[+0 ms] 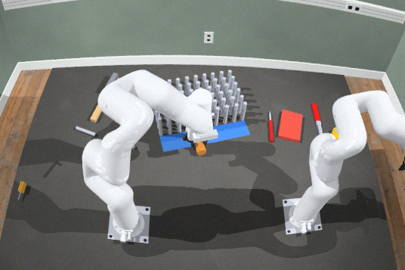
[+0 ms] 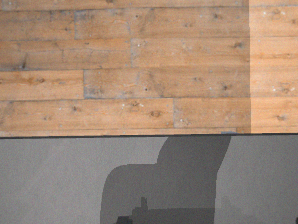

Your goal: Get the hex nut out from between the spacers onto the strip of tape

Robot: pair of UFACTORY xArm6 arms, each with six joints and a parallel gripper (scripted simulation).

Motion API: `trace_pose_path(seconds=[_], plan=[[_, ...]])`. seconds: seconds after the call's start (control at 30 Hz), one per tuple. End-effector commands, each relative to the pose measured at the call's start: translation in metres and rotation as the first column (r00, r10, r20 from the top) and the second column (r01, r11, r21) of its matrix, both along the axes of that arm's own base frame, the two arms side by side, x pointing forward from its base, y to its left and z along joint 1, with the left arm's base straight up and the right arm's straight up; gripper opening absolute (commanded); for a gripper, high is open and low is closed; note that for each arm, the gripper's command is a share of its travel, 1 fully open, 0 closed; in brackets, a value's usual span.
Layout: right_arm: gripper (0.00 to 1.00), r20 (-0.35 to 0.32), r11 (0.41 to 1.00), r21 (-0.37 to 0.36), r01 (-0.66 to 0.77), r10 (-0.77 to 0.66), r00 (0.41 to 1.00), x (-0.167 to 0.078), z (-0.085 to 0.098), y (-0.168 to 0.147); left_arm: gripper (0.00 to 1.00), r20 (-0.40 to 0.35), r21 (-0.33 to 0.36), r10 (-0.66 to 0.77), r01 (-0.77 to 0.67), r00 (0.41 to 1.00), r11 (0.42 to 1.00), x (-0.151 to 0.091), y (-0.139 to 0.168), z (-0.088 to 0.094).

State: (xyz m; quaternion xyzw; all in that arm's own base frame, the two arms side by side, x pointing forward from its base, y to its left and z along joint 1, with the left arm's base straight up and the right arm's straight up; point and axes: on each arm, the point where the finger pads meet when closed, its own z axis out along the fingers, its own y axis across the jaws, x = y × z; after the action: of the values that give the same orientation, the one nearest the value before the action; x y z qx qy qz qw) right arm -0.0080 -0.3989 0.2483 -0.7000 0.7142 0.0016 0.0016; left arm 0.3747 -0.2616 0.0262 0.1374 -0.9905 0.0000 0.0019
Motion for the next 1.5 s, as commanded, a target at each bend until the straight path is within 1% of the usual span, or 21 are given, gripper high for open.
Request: trace_pose_path(seconds=[0.0,0.87,1.23,1.47], plan=[[1.0,0.0,1.0,-0.005,0.0,0.0,1.0,0.0,0.002,-0.001,0.0,0.003,-0.002,0.0,0.0,1.0,1.0,0.001,-0.001,0.0],[1.0,0.0,1.0,-0.005,0.0,0.0,1.0,0.0,0.002,-0.001,0.0,0.003,-0.002,0.0,0.0,1.0,1.0,0.0,-0.001,0.0],[1.0,0.0,1.0,-0.005,0.0,0.0,1.0,0.0,0.002,-0.001,0.0,0.003,-0.002,0.0,0.0,1.0,1.0,-0.007,-0.003,0.0],[1.0,0.0,1.0,-0.005,0.0,0.0,1.0,0.0,0.002,-0.001,0.0,0.003,-0.002,0.0,0.0,1.0,1.0,-0.017,-0.006,-0.001]])
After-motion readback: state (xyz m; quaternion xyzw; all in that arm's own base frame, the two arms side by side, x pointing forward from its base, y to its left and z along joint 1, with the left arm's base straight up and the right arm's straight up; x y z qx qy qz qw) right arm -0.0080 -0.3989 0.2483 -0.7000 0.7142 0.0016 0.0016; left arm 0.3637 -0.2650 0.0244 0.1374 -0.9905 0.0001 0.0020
